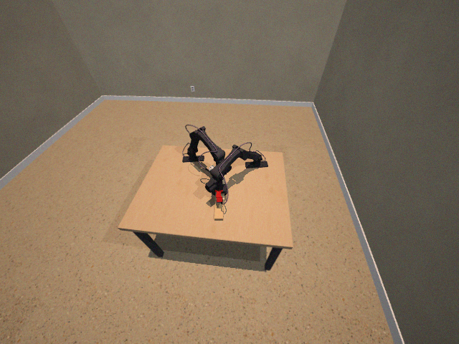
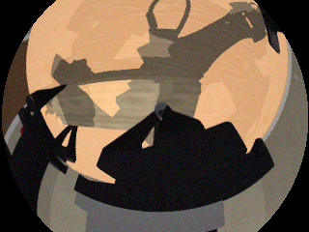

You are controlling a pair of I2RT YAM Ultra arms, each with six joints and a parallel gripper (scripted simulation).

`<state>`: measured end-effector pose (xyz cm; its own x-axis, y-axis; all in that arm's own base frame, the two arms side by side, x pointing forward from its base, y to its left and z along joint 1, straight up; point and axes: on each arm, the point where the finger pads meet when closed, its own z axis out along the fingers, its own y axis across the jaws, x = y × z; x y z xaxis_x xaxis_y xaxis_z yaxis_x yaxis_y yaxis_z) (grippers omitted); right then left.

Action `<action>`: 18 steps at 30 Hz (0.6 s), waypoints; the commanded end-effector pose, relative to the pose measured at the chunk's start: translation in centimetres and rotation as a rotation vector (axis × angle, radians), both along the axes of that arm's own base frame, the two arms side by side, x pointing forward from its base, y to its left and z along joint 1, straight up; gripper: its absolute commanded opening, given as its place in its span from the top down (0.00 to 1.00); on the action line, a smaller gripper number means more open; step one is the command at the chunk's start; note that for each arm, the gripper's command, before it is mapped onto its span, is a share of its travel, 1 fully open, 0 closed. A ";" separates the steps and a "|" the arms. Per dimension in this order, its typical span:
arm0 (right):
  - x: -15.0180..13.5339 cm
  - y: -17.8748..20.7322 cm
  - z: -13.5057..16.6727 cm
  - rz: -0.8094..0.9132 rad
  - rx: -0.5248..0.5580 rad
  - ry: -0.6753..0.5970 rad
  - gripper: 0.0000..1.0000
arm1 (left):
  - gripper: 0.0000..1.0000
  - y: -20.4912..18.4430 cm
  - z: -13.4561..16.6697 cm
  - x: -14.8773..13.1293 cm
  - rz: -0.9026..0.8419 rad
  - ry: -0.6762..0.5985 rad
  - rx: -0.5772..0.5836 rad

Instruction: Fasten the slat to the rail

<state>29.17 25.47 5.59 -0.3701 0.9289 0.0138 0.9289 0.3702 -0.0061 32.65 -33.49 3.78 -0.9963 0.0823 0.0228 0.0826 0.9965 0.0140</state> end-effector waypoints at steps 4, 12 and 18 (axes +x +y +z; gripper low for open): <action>0.5 -0.2 0.4 -0.019 -0.003 -0.020 0.88 | 0.28 -0.1 0.6 0.1 0.000 -0.011 -0.010; 0.5 -0.2 0.4 -0.019 -0.003 -0.020 0.88 | 0.28 -0.1 0.6 0.1 0.000 -0.011 -0.010; 0.2 0.1 0.4 -0.006 0.009 -0.010 0.76 | 0.28 -0.1 0.6 0.1 0.000 -0.011 -0.010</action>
